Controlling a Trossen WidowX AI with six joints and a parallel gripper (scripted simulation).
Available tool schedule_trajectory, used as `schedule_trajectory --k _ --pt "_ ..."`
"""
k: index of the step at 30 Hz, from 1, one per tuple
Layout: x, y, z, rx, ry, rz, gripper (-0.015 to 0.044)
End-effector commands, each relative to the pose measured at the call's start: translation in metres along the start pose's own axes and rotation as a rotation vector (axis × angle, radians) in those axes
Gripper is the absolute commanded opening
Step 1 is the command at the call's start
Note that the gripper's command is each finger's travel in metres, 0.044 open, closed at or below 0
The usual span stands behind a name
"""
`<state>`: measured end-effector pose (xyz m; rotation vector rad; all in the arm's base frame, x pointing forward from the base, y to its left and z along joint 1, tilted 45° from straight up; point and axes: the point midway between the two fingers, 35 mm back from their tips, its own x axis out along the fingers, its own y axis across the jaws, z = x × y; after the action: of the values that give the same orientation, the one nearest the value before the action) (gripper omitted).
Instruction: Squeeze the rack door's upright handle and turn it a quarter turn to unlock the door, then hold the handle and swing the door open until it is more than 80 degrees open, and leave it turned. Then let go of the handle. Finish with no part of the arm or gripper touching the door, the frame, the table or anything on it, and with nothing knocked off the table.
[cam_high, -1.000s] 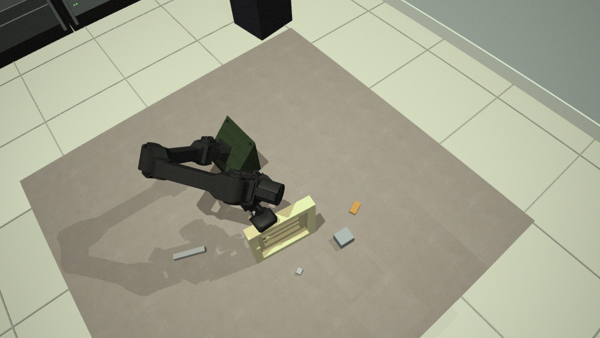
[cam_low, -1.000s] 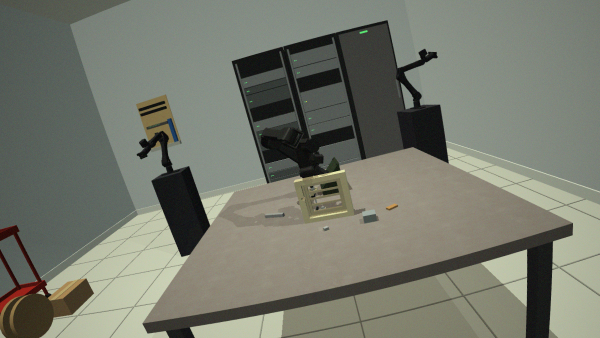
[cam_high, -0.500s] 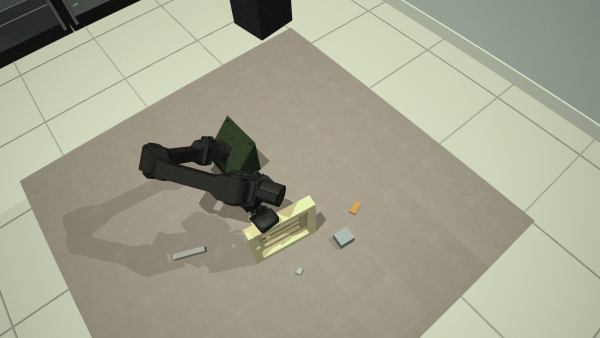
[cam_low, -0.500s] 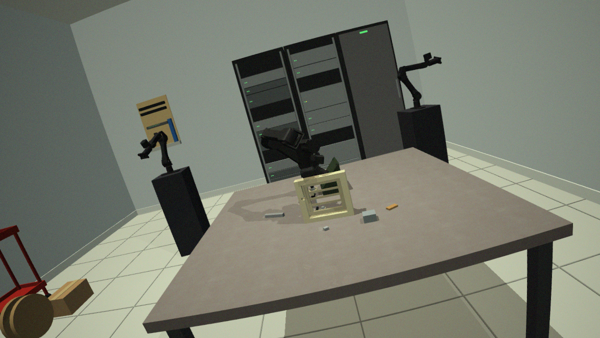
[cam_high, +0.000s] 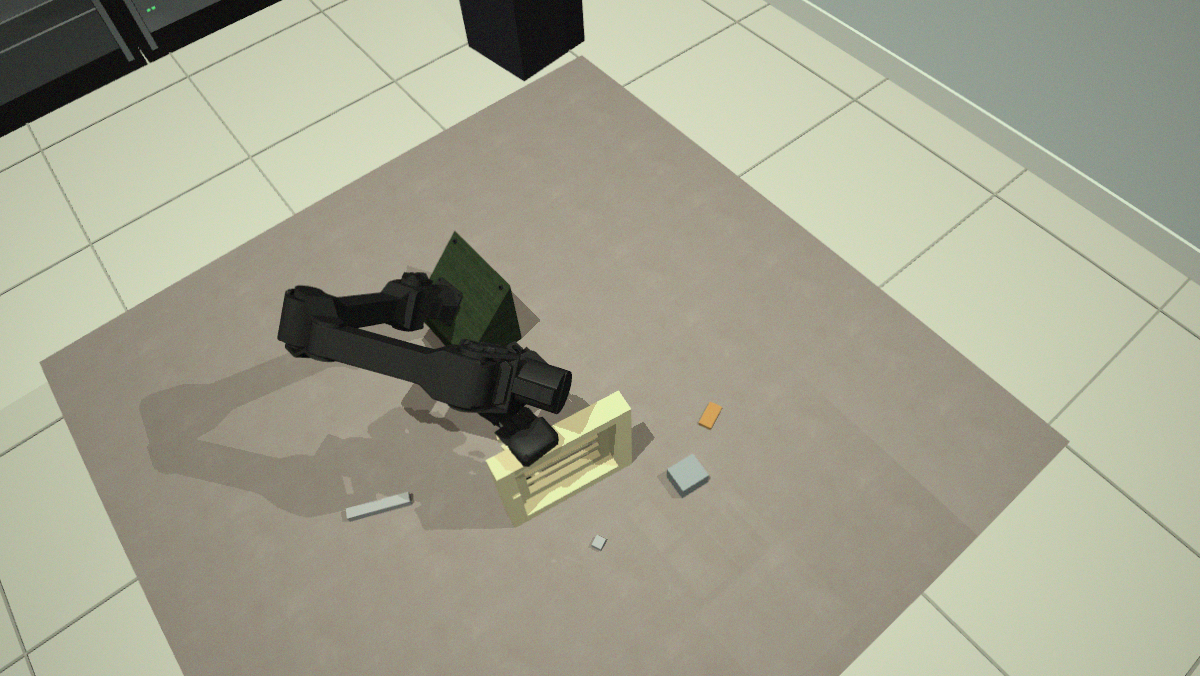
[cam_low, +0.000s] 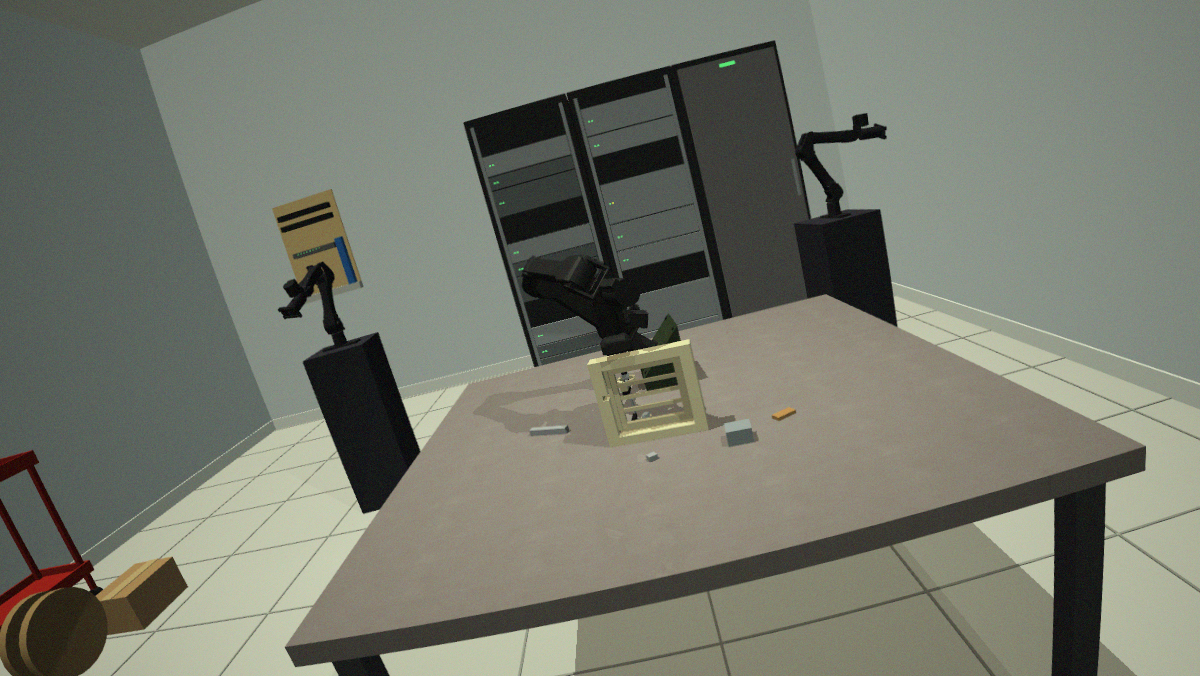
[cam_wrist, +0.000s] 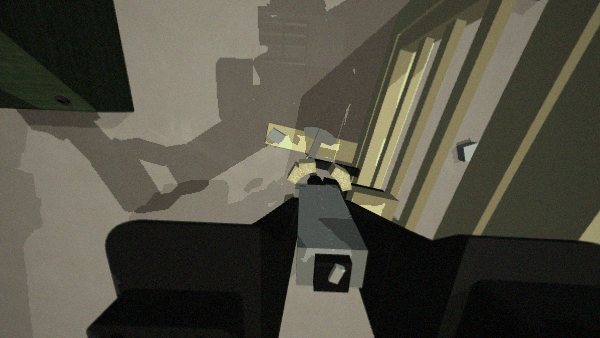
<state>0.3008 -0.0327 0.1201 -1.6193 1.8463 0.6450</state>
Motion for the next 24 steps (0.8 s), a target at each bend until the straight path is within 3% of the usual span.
schedule_trajectory --k 1,12,24 --pt "0.0 0.0 0.0001 -0.002 0.001 0.0 0.0086" --pt "0.0 0.0 0.0001 -0.002 0.001 0.0 0.0014" --pt "-0.0001 0.0054 0.0039 0.163 0.0 0.0 0.0014"
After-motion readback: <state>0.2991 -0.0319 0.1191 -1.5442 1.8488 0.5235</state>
